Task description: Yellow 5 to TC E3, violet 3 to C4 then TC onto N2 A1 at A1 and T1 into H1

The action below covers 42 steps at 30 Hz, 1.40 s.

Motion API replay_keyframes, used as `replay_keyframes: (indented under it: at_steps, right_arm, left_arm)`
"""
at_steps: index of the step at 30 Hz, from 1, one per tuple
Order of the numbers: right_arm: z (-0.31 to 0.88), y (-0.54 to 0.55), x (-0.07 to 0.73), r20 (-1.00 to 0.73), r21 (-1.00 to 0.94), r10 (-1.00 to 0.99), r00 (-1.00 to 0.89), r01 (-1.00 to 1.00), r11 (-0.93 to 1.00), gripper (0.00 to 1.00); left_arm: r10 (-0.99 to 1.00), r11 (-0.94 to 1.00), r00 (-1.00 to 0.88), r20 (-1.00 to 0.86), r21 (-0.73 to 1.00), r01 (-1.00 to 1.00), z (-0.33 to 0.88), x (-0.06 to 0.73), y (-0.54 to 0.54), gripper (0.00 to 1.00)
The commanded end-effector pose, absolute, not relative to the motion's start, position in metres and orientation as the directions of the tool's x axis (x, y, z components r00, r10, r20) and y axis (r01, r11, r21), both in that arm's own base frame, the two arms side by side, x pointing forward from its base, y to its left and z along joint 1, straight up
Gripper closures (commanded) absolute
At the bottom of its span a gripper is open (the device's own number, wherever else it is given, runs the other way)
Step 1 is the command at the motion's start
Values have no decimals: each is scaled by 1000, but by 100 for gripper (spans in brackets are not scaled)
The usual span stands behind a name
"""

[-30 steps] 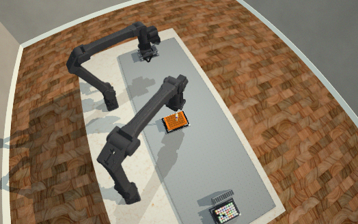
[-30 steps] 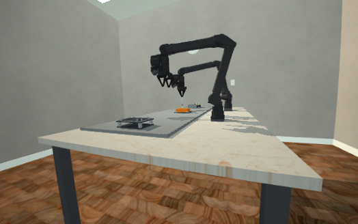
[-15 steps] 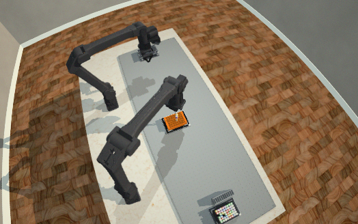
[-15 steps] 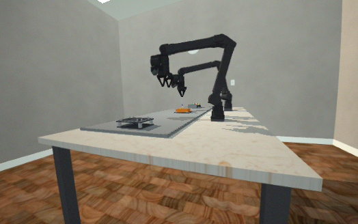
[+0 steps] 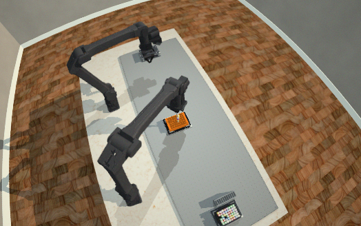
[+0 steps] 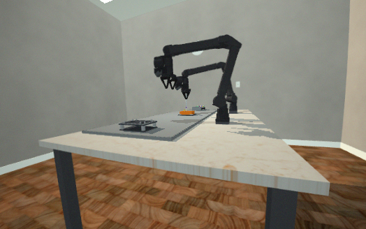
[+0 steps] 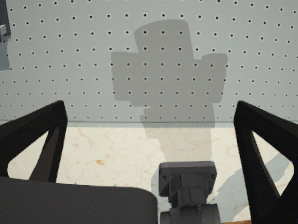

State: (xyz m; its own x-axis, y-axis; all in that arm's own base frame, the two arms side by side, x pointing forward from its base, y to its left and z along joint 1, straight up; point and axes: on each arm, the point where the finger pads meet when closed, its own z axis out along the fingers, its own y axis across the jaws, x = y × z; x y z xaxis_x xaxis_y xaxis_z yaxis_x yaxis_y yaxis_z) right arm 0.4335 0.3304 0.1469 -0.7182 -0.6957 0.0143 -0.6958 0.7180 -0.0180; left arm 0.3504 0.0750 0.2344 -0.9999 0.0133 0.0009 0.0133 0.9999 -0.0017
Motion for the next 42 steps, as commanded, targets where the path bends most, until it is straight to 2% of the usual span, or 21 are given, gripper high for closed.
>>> replay_keyframes:
  at_steps: [1,8,11,42]
  right_arm:
    - [155,336,448,-25,-25,-682,-731,-681,732,91]
    - [133,329,442,24,-20,-681,-732,-682,731,91]
    - [154,329,444,-18,-24,-682,-732,-681,732,91]
    - [152,325,440,-14,-24,-686,-728,-685,728,91]
  left_arm:
    - [14,1000,-999,-35,8,14,248,359,77,0]
    - [14,1000,-999,-35,8,14,248,359,77,0]
    - [14,1000,-999,-35,8,14,248,359,77,0]
    - [14,1000,-999,-35,8,14,248,359,77,0]
